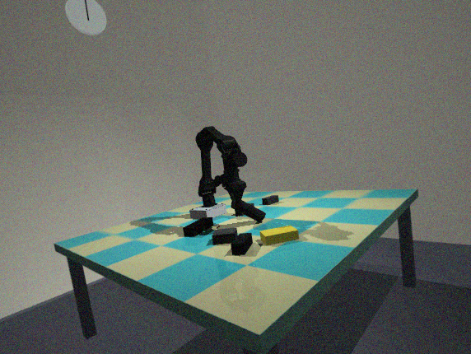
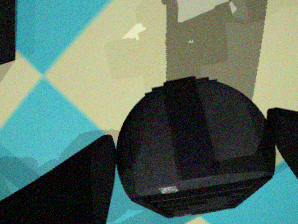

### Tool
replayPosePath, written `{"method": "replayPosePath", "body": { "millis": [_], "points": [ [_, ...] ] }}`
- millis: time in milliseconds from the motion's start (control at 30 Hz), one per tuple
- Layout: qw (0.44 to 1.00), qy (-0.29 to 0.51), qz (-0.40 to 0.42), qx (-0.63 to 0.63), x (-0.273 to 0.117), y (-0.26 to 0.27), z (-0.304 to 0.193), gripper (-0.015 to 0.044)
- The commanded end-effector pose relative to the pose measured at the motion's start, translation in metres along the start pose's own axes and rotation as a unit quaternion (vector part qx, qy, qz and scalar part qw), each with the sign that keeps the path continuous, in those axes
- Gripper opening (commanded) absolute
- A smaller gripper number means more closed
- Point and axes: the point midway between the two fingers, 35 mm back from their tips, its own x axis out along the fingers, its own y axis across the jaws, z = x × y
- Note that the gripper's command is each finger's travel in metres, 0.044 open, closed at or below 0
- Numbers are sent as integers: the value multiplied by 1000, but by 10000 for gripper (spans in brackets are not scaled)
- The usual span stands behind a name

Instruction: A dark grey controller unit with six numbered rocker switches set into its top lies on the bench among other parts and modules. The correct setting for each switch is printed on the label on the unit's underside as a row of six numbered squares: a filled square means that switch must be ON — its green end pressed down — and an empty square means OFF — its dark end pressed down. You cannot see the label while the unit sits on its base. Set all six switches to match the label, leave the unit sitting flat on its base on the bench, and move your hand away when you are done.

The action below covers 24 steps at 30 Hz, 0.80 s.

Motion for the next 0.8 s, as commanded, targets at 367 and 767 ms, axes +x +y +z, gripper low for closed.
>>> {"method": "replayPosePath", "body": {
  "millis": [367,767],
  "points": [
    [1000,1,-2,-5,9,-2,6,338],
    [1000,1,-2,-5,15,-2,13,338]
  ]
}}
